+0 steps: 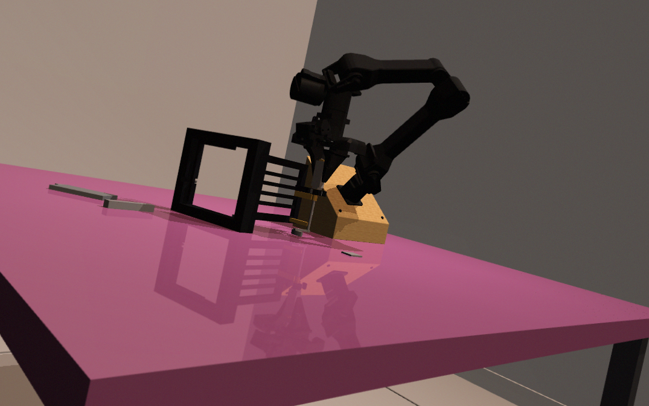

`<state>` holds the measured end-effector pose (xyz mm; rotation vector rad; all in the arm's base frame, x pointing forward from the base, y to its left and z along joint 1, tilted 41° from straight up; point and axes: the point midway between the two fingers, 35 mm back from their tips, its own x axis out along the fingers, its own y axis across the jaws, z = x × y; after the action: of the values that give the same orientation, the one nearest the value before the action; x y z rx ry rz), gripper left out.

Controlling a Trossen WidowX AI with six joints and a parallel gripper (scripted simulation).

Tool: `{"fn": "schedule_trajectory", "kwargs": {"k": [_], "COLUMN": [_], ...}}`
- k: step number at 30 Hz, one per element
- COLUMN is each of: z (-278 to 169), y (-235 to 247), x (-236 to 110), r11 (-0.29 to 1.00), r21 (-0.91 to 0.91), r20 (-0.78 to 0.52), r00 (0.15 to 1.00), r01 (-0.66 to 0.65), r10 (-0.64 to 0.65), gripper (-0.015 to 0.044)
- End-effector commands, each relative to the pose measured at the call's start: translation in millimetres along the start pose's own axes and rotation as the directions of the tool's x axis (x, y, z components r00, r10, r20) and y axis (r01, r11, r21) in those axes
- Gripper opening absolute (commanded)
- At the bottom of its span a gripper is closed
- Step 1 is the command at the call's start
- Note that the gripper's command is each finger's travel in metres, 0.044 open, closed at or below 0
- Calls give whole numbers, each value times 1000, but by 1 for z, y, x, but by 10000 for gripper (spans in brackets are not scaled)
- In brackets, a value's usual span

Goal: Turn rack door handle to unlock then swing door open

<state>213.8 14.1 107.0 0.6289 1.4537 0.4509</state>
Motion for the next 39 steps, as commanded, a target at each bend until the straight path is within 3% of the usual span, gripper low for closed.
{"fn": "schedule_trajectory", "kwargs": {"k": [1, 6, 17, 39], "z": [1, 1, 1, 3], "y": [3, 3, 3, 1], "x": [1, 1, 1, -27], "r11": [1000, 1000, 1000, 1000], "r21": [11, 11, 11, 7], "r20": [0, 0, 0, 1], "r00": [1000, 1000, 1000, 1000], "r01": [-10, -10, -10, -5], "r10": [10, 10, 10, 5], "gripper": [15, 15, 287, 287]}}
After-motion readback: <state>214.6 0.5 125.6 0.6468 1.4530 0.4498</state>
